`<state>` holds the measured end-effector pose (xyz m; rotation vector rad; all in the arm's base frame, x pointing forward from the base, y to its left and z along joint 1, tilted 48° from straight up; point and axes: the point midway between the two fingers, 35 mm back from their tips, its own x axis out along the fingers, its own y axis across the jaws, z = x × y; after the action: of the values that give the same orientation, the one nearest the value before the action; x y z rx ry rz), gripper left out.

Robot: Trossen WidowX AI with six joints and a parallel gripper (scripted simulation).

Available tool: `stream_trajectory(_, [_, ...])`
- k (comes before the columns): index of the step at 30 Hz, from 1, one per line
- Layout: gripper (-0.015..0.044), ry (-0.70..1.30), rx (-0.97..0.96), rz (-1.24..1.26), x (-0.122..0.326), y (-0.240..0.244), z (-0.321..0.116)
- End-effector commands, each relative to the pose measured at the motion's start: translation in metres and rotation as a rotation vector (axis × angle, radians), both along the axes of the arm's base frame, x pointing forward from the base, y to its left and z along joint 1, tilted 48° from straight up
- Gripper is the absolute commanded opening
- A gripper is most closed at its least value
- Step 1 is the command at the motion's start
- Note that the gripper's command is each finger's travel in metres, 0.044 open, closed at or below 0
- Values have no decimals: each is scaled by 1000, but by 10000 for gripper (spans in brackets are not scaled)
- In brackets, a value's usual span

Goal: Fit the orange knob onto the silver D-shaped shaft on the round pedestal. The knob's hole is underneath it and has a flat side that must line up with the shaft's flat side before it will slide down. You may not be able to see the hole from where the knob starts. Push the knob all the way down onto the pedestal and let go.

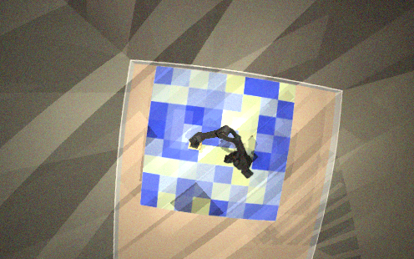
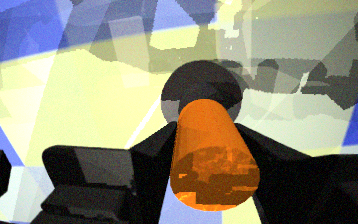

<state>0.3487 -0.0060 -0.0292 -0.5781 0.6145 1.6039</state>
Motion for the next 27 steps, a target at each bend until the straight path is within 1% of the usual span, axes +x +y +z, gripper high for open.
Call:
stream_trajectory(1, [0, -4, 1, 2, 1, 2, 1])
stream_trajectory(18, [0, -4, 1, 2, 2, -1, 5])
stream_trajectory(20, [0, -23, 4, 20, 2, -1, 5])
stream_trajectory(25, [0, -148, 23, 137, 2, -1, 3])
stream_trajectory(27, [0, -156, 24, 144, 2, -1, 2])
